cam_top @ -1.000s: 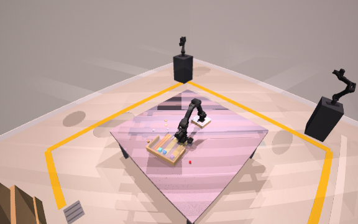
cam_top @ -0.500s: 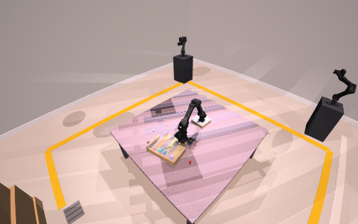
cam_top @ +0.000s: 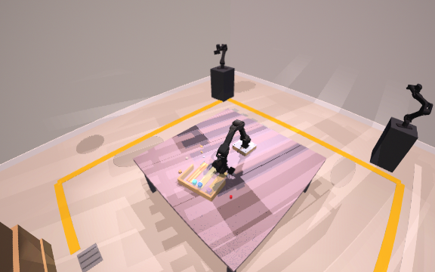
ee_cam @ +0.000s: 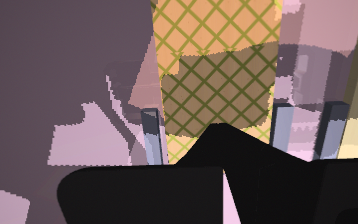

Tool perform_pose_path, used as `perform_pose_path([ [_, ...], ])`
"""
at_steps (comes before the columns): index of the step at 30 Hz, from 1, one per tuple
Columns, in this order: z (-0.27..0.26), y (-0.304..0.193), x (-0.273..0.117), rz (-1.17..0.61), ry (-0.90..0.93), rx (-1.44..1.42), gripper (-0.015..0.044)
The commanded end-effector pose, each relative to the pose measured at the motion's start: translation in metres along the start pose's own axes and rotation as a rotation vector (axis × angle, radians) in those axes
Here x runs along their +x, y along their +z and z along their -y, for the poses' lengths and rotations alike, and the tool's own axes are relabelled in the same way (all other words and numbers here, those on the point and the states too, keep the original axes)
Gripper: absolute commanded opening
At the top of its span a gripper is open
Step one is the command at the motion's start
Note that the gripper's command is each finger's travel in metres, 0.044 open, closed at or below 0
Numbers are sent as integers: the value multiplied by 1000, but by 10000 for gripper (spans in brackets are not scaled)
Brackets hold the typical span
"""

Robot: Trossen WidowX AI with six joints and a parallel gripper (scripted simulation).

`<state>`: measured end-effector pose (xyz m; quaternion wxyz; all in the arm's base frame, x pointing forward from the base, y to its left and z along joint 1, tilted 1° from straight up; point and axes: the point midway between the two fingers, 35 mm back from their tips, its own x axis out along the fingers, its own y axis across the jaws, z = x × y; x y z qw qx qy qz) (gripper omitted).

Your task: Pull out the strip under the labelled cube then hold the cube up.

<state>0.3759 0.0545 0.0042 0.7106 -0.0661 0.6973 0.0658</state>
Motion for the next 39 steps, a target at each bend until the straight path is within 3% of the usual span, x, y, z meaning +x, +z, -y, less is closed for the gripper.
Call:
perform_pose_path([
  [1, 0, -4, 2, 0, 2, 4, 0],
  [39, -1, -63, 4, -4, 2, 4, 0],
])
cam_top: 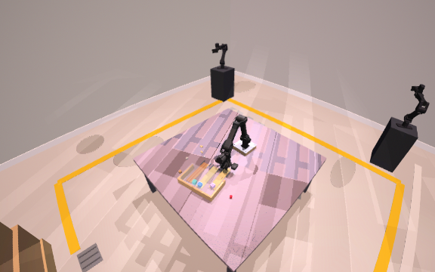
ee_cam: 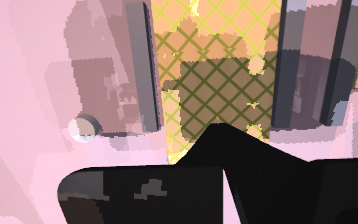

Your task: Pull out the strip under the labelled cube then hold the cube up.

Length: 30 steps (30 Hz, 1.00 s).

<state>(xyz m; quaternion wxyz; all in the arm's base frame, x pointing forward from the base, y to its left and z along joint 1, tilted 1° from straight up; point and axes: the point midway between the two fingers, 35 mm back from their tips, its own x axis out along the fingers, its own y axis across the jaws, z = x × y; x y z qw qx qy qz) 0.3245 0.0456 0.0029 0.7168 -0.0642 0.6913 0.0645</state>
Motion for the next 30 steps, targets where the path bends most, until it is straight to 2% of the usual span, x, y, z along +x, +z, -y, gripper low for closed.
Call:
perform_pose_path([
  [1, -1, -13, 4, -22, 3, -1, 0],
  [30, -1, -56, 4, -25, 3, -1, 0],
])
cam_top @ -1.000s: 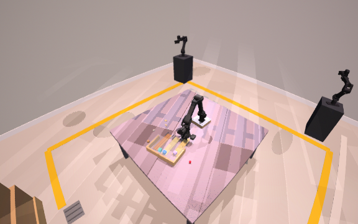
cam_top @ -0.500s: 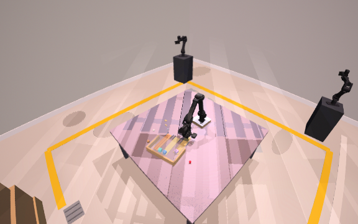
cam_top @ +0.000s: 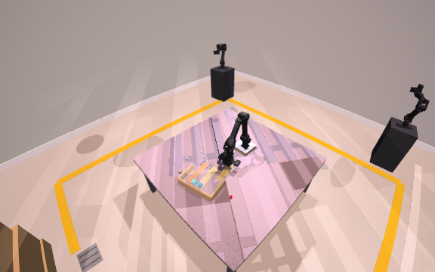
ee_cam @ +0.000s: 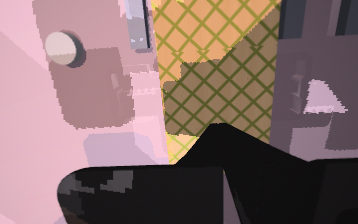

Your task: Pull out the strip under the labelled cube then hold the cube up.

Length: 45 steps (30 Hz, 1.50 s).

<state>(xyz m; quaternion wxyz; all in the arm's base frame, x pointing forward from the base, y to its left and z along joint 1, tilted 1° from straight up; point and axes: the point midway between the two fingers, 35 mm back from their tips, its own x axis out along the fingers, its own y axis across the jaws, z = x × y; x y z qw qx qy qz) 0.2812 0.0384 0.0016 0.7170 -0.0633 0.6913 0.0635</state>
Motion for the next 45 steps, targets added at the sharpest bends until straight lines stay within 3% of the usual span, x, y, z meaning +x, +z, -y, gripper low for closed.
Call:
perform_pose_path([
  [1, -1, -13, 4, -25, 3, -4, 0],
  [45, -2, -80, 3, -30, 3, -4, 0],
])
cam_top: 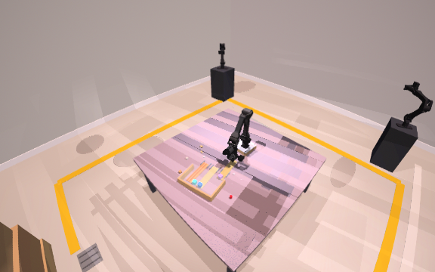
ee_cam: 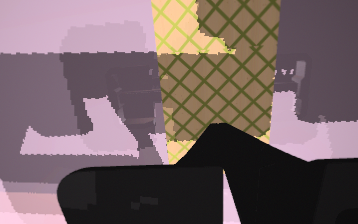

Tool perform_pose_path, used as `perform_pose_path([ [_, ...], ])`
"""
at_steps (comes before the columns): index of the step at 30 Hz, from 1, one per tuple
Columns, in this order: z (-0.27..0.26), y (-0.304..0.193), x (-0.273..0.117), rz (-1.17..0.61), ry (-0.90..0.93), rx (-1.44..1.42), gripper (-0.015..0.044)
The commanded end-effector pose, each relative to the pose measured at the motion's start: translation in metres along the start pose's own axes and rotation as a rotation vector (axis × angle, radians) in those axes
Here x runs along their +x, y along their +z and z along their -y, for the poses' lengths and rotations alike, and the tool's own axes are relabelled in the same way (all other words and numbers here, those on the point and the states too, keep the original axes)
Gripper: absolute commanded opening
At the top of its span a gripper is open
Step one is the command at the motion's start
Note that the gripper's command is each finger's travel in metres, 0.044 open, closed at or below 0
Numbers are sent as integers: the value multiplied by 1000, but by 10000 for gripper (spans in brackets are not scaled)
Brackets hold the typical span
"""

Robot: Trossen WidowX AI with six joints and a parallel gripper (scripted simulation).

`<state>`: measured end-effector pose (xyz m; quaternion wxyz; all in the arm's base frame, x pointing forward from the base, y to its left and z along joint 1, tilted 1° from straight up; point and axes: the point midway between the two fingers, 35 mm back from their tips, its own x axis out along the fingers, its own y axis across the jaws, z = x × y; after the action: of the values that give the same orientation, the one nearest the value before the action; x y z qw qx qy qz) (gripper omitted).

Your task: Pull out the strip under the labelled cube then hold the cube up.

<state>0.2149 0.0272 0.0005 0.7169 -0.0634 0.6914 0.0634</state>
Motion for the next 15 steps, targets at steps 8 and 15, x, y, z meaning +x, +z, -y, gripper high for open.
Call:
perform_pose_path([
  [8, -1, -24, 4, -30, 4, -4, 0],
  [15, -1, -24, 4, -30, 4, -4, 0],
])
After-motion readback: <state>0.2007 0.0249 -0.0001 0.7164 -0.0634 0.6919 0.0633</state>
